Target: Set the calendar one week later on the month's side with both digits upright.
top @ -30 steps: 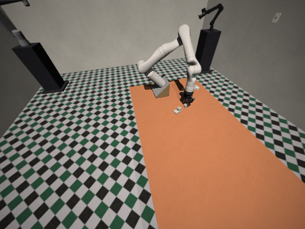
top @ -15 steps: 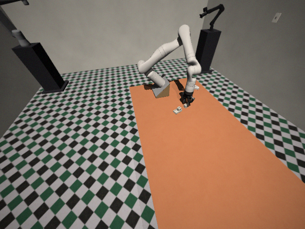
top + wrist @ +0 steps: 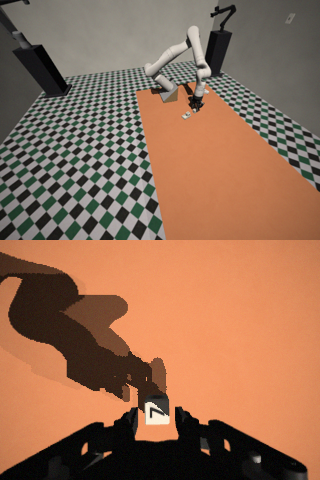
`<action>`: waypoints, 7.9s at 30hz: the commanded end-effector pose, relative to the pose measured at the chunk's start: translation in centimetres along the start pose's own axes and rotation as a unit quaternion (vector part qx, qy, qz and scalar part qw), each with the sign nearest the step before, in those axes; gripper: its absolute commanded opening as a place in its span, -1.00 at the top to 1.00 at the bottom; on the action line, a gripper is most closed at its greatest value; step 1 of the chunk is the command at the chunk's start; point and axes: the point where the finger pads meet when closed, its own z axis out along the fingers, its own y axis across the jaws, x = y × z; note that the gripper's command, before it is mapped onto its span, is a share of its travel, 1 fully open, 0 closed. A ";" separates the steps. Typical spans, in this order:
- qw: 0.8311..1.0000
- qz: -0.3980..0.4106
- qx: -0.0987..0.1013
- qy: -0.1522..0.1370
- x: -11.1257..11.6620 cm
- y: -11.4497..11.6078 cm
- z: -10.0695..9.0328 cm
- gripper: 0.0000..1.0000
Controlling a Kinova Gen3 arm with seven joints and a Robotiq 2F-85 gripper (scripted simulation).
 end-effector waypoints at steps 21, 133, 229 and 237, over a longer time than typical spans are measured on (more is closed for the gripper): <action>1.000 0.000 -0.001 0.000 0.1 0.1 -0.1 0.07; 1.000 0.000 -0.001 0.000 0.1 0.1 2.8 0.47; 1.000 0.003 0.000 0.000 -12.2 -0.2 -7.9 0.47; 1.000 0.003 -0.001 0.000 -12.2 -0.2 -6.6 0.47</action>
